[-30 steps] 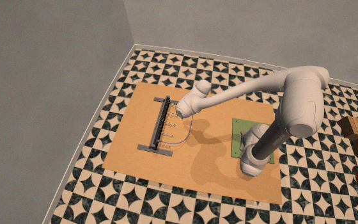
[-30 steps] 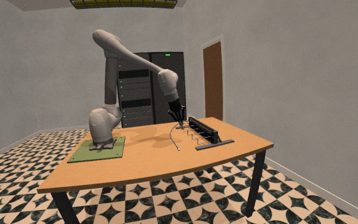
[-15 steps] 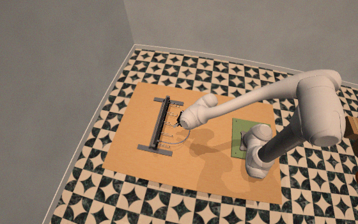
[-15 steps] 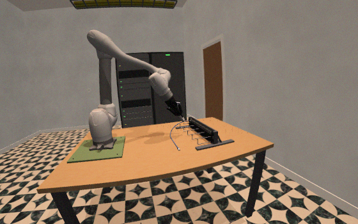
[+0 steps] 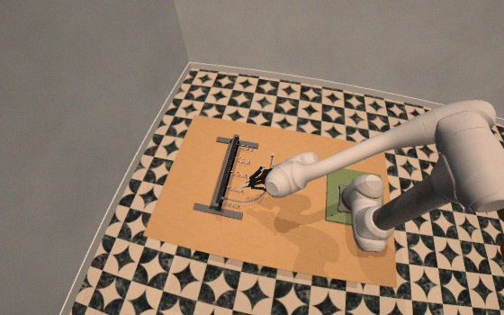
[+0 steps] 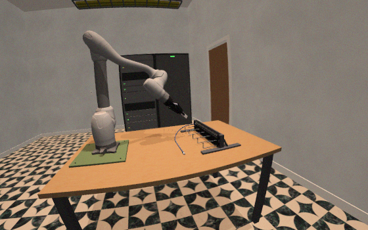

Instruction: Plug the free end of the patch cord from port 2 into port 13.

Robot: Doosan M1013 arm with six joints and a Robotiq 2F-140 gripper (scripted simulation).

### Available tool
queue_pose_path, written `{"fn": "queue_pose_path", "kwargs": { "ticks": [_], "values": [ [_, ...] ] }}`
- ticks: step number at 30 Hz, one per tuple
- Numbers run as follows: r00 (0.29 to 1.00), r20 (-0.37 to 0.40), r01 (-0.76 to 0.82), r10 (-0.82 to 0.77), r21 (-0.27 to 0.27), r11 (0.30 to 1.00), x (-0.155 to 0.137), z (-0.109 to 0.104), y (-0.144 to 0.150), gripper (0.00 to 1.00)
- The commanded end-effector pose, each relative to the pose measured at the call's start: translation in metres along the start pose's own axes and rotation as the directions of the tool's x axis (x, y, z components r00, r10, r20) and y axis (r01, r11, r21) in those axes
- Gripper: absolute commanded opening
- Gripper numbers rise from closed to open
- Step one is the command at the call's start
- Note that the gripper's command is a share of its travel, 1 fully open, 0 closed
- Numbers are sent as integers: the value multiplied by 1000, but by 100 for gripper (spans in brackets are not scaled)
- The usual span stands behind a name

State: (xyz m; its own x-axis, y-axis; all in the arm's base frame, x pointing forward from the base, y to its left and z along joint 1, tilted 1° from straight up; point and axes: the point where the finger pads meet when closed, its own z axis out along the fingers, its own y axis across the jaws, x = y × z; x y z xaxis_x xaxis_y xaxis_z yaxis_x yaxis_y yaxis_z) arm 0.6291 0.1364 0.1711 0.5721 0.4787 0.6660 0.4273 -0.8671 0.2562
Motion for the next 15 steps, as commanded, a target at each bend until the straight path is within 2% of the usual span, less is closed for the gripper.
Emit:
{"fn": "queue_pose_path", "kwargs": {
  "ticks": [1, 10, 15],
  "values": [
    [988, -62, -146, 143, -56, 988, 10, -10, -15, 0],
    [907, -163, -408, 389, -106, 907, 9, -37, -31, 0],
    [897, -171, -429, 408, -109, 897, 8, -39, -32, 0]
  ]
}}
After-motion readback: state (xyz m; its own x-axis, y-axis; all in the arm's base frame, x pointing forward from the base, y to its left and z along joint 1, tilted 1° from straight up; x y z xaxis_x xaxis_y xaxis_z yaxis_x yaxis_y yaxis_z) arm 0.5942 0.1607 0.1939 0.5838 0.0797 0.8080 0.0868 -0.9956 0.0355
